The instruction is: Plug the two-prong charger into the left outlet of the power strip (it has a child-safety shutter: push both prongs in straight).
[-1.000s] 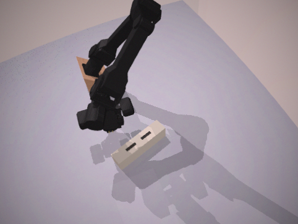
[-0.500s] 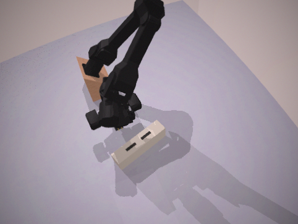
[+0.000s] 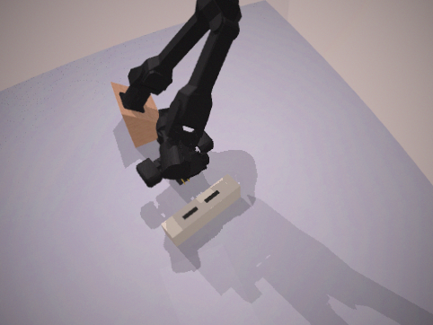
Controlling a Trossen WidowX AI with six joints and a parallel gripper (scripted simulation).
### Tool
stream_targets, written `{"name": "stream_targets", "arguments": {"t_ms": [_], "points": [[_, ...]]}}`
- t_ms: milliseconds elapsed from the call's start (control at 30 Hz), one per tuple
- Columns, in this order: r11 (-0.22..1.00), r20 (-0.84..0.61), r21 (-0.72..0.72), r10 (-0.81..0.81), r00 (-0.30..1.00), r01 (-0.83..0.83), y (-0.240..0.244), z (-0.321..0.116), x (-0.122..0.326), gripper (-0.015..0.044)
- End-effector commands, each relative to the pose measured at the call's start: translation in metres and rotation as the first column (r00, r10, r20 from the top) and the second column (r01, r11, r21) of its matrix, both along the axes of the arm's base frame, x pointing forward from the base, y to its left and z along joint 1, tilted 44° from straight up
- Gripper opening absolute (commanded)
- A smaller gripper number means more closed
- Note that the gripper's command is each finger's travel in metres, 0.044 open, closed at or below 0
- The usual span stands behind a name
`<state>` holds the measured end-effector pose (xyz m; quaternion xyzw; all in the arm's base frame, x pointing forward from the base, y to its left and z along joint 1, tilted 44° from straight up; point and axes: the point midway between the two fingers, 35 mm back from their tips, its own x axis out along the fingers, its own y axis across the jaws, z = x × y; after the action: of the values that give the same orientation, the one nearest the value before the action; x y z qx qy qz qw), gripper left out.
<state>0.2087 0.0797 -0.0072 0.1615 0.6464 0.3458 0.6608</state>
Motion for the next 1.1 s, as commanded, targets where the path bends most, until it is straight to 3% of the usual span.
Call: {"name": "stream_targets", "arguments": {"t_ms": [0,1067], "points": [[1.0,0.02,0.007,0.015,1.0,-0.015,0.004,0.003,0.001,0.0],[0.999,0.043,0.012,0.038,0.998,-0.039,0.018,0.015,0.039,0.0]]}}
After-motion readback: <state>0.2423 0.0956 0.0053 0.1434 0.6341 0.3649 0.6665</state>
